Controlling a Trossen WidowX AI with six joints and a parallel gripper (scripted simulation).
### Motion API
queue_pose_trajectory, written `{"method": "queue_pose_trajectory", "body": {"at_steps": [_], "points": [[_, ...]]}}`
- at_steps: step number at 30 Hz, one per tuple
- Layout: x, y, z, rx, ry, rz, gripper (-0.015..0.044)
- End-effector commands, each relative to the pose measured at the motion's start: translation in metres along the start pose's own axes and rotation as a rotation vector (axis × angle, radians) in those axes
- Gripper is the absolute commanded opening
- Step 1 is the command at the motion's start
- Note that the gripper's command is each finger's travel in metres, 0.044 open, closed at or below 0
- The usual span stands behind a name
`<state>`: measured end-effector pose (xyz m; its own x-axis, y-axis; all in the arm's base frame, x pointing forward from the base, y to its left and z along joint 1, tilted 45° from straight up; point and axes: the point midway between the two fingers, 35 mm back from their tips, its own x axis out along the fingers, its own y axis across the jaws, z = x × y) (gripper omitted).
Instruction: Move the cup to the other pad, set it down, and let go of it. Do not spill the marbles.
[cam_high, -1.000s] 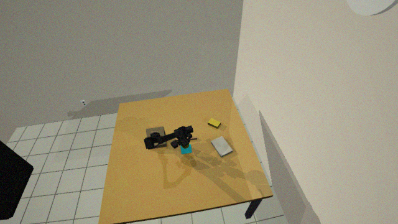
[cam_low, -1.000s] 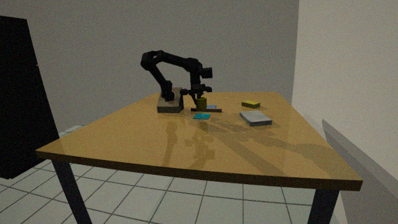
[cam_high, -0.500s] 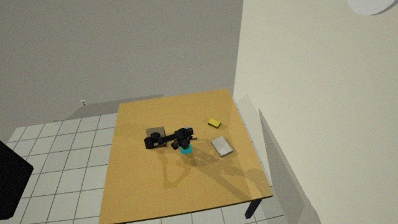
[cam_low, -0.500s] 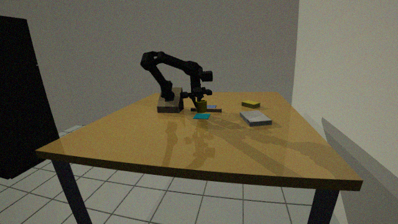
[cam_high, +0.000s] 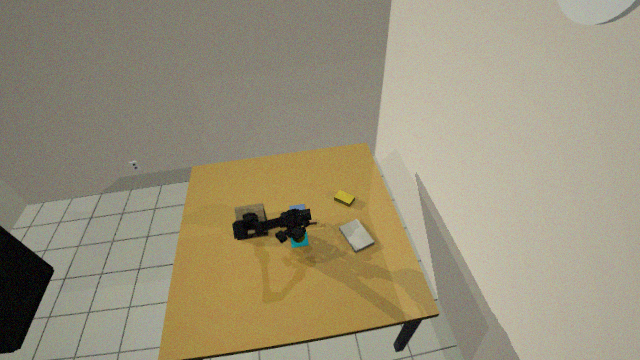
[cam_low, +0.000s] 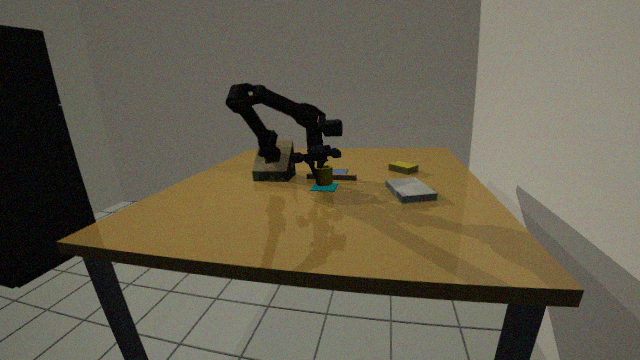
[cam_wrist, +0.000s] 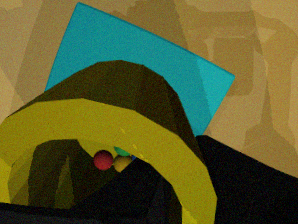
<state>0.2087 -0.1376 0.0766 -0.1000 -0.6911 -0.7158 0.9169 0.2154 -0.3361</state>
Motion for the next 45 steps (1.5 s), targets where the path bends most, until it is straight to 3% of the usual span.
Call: {"method": "queue_pose_trajectory", "body": {"at_steps": [1,15,21,45], "points": [[0.004,-0.001,0.0,-0.004,-0.004,-0.002,0.0],[0.003,0.0,0.0,0.0,0.0,-0.001,0.0],[0.003,0.0,0.0,0.0,0.0,-0.001,0.0147],[-0.019,0.001,-0.001,-0.002,0.001,0.001,0.0147]]}}
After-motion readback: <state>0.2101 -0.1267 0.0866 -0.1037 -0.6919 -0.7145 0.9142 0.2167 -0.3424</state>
